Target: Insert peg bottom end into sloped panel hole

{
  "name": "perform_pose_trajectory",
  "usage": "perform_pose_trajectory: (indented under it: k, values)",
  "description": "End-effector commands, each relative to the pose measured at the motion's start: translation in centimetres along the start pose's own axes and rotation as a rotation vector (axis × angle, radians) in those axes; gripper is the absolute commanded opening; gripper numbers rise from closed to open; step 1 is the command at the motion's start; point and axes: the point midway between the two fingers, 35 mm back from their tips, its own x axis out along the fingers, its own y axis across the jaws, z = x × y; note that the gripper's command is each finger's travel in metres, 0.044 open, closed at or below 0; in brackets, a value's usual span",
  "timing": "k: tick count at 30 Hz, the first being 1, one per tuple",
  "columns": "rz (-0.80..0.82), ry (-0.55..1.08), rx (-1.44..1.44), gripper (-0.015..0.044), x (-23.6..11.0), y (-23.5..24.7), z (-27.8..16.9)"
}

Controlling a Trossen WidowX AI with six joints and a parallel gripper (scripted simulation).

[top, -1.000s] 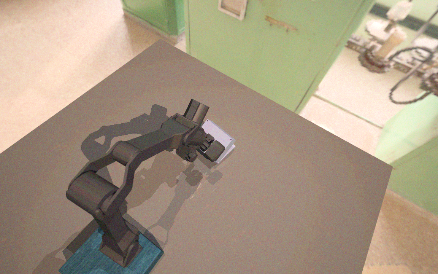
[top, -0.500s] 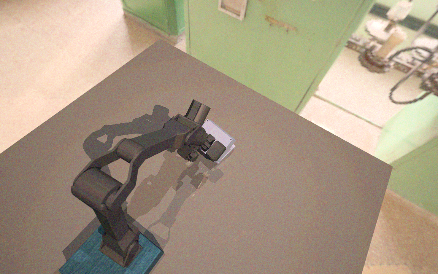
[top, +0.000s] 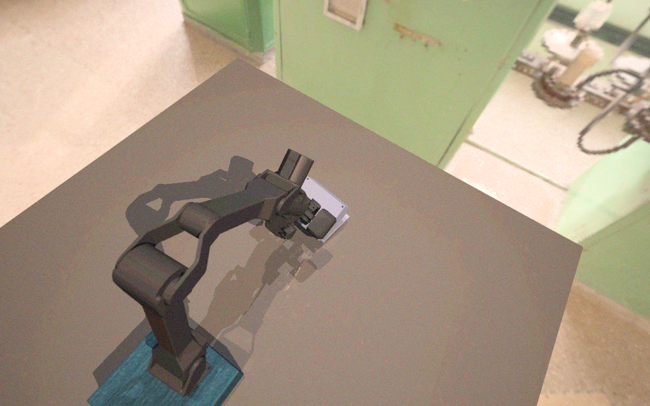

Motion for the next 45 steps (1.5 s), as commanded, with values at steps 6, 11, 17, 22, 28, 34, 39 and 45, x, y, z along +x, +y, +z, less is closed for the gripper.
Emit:
perform_pose_trajectory:
  k: [6, 11, 17, 22, 28, 34, 39, 45]
  values:
    - [0.000, 0.000, 0.000, 0.0000, 0.2, 0.0, 0.0]
    - [0.000, 0.000, 0.000, 0.0000, 0.2, 0.0, 0.0]
    - [0.000, 0.000, 0.000, 0.0105, 0.2, 0.0, 0.0]
    - [0.000, 0.000, 0.000, 0.0236, 0.2, 0.0, 0.0]
    - [0.000, 0.000, 0.000, 0.0394, 0.0, 0.0, 0.0]
    - [-0.001, 0.000, -0.001, 0.0440, -0.8, 0.0, -0.1]
    - [-0.001, 0.000, -0.002, 0.0440, -1.6, -0.1, -0.2]
    - [-0.002, -0.001, -0.003, 0.0440, -2.5, -0.1, -0.3]
